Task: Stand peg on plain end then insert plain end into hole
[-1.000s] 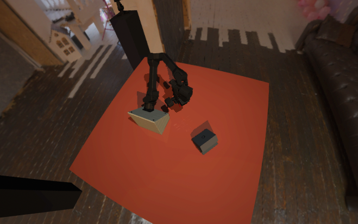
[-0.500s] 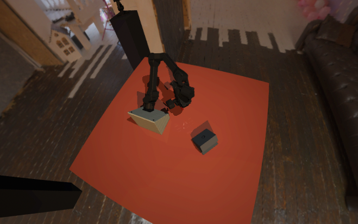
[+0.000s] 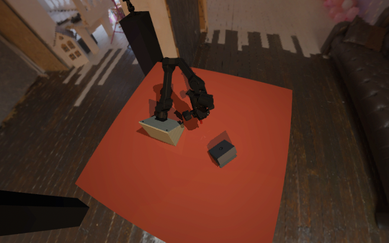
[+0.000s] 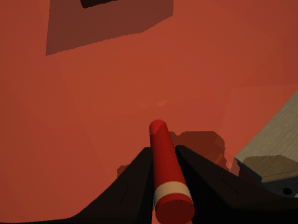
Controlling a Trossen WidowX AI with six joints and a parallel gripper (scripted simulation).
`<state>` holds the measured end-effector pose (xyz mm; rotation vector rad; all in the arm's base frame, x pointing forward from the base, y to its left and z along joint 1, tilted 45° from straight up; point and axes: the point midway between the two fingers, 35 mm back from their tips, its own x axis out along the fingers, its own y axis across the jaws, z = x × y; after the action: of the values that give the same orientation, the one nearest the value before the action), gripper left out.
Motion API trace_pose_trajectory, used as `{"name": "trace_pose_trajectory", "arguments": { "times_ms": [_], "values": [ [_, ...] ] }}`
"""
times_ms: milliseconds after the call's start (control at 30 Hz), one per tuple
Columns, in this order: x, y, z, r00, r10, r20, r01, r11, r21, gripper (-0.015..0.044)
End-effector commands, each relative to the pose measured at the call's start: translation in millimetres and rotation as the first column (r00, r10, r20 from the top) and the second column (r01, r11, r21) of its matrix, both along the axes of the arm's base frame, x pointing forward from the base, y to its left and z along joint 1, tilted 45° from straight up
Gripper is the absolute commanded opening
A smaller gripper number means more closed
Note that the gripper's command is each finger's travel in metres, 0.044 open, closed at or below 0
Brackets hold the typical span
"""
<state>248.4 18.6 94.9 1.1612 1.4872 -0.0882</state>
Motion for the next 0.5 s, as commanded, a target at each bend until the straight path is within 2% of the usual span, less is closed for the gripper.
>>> {"name": "trace_pose_trajectory", "arguments": {
  "times_ms": [0, 467],
  "values": [
    [7.7, -5.7, -3.6, 0.999, -0.040, 0.000, 0.040, 0.999, -0.018, 0.0000],
    [32.1, -22.8, -11.7, 0.986, -0.167, 0.021, 0.168, 0.984, -0.056, 0.0000]
  ]
}}
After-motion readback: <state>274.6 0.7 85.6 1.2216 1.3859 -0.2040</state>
